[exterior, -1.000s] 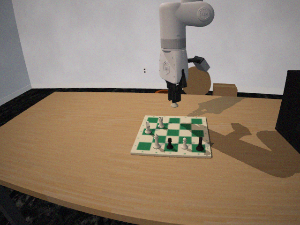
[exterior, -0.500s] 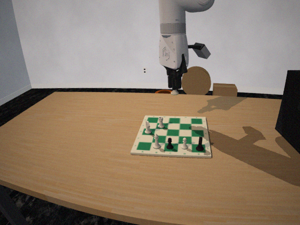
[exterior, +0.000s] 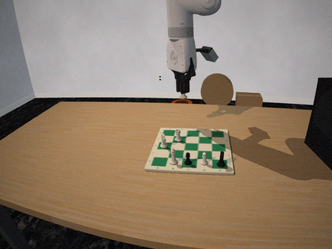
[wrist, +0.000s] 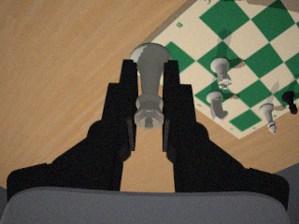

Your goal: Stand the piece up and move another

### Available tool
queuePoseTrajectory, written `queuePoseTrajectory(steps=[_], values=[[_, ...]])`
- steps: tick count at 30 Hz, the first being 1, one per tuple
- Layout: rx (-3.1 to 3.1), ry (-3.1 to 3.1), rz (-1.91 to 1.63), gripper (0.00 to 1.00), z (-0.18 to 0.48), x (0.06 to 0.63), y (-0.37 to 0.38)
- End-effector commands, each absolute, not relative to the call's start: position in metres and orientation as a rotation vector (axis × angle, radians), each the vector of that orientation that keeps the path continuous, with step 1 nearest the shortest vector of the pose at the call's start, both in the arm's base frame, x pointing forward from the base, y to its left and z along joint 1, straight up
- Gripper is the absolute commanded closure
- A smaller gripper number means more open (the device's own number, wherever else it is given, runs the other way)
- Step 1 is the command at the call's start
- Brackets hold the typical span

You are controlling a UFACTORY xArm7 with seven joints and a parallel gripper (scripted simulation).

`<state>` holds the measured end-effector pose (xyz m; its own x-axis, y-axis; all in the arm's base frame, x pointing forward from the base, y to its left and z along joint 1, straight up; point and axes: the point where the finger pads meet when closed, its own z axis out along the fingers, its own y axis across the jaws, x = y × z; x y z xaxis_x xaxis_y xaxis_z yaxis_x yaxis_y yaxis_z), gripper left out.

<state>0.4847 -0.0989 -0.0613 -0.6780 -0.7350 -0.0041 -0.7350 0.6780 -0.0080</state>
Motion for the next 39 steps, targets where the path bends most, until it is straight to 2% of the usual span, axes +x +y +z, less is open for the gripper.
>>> queuePoseTrajectory(steps=[1,18,39], values=[[-1.272,2.865,-0.001,1.00,-0.061,0.489,-0.099],[-1.273,2.865,-0.001,1.00,-0.071,0.489,-0.099],[-1.273,2.865,-0.001,1.00,-0.150,0.491,-0.099]])
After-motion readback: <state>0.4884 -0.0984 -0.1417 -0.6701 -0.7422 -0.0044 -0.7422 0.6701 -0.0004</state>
